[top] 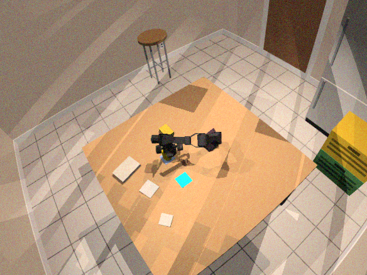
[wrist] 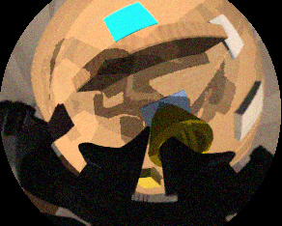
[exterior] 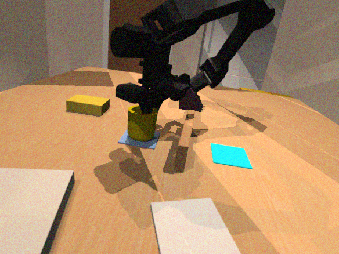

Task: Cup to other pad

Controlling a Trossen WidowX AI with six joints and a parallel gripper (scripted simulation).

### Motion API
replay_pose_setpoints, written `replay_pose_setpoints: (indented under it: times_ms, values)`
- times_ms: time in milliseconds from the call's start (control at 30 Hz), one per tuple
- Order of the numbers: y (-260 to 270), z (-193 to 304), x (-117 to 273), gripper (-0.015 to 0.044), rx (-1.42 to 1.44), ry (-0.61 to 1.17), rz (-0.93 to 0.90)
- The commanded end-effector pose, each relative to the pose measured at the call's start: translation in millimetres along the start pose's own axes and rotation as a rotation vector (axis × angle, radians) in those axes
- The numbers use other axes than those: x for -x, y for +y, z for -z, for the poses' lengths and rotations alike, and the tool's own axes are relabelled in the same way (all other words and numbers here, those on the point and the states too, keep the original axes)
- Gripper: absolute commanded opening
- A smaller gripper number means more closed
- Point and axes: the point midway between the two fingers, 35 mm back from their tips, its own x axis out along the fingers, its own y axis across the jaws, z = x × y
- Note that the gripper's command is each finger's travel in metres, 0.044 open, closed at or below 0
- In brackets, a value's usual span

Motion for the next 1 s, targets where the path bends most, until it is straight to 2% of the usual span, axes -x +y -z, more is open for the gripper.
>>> replay_pose_setpoints:
  times_ms: [0, 167, 967]
  values:
    - [0, 0, 0, 0.0040, 0.000, 0.000, 0.000]
    - [0, 0, 0, 0.0000, 0.000, 0.000, 0.000]
    - [-4, 0, 68, 0.0000, -0.004, 0.000, 0.002]
